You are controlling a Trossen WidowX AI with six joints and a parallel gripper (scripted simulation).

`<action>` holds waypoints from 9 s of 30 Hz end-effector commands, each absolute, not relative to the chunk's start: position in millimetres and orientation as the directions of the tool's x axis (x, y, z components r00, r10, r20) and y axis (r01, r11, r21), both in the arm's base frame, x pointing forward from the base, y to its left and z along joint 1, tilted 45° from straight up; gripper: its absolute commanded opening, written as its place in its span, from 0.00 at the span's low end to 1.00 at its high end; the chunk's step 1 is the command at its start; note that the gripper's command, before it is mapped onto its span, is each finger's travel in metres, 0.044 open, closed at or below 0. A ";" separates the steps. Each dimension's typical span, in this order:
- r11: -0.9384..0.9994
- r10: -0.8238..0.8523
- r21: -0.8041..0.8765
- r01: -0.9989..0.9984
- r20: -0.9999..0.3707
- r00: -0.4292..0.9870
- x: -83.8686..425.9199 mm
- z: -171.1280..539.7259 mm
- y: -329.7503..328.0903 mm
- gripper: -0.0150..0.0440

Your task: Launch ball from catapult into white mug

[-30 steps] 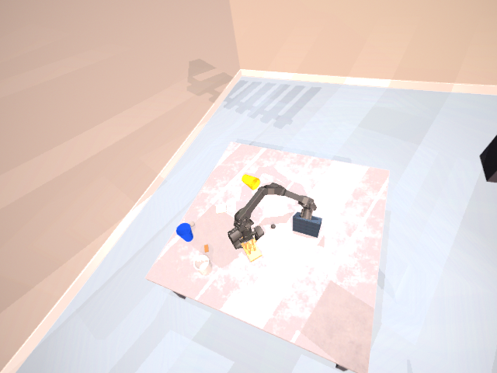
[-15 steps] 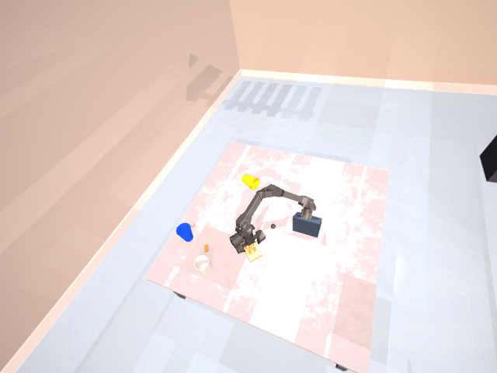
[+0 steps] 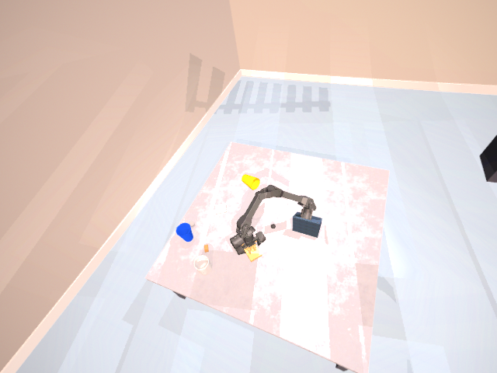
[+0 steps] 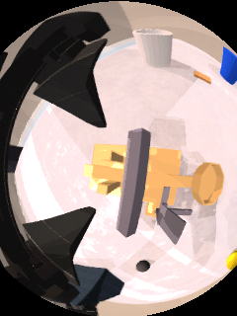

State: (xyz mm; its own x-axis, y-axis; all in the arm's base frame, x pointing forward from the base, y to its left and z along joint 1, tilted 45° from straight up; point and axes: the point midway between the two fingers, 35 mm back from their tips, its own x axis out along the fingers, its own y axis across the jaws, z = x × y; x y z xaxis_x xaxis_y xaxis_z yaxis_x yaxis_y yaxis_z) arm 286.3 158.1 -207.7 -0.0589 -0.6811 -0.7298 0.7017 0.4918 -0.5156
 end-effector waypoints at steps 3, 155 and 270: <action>0.491 -0.686 -0.522 0.697 -0.725 -0.059 284.9 -216.1 148.6 1.00; 0.006 -0.682 -0.086 0.996 -0.729 -0.059 310.9 -176.4 199.8 1.00; 0.087 -0.686 -0.002 -0.996 -0.725 -0.058 306.5 -217.9 158.7 1.00</action>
